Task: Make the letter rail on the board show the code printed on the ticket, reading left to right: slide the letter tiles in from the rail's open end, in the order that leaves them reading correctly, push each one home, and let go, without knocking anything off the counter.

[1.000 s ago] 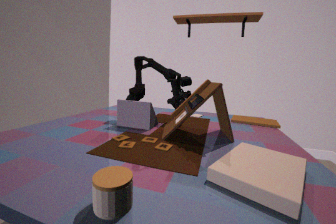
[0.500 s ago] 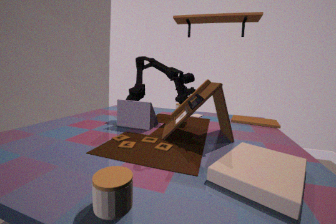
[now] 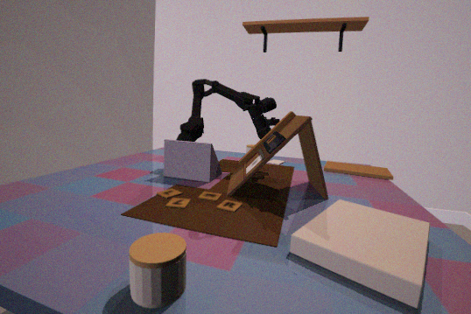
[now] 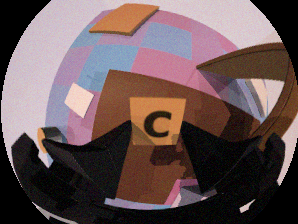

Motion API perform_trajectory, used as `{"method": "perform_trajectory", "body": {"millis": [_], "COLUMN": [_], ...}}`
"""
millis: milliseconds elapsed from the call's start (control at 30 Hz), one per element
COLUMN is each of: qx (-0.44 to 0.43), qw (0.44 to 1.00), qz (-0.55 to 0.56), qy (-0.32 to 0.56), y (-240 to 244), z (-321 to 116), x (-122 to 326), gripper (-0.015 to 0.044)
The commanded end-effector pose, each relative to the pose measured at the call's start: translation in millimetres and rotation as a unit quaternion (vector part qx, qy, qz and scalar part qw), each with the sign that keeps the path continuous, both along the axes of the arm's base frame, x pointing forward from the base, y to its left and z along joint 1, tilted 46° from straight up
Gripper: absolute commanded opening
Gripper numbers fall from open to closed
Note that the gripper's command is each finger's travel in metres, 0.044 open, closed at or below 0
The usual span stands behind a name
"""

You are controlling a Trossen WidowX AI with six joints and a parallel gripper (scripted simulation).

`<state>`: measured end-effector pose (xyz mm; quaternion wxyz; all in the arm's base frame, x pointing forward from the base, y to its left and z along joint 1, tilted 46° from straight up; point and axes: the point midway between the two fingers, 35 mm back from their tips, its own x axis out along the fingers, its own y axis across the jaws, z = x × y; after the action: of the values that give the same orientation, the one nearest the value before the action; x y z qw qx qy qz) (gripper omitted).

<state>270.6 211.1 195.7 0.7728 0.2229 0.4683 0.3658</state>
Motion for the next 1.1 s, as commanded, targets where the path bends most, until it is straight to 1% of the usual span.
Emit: {"method": "perform_trajectory", "body": {"millis": [0,533,1067], "qx": [-0.007,-0.034,-0.074], "qw": [0.999,0.984,0.950], "qz": [0.007,0.030,0.048], "qy": [-0.036,-0.170,-0.299], "y": [-1.6,-10.5,-23.2], "z": [5.3,30.7,57.1], "x": [10.8,46.3,79.9], "gripper": [0.0000,0.0000,0.0000]}}
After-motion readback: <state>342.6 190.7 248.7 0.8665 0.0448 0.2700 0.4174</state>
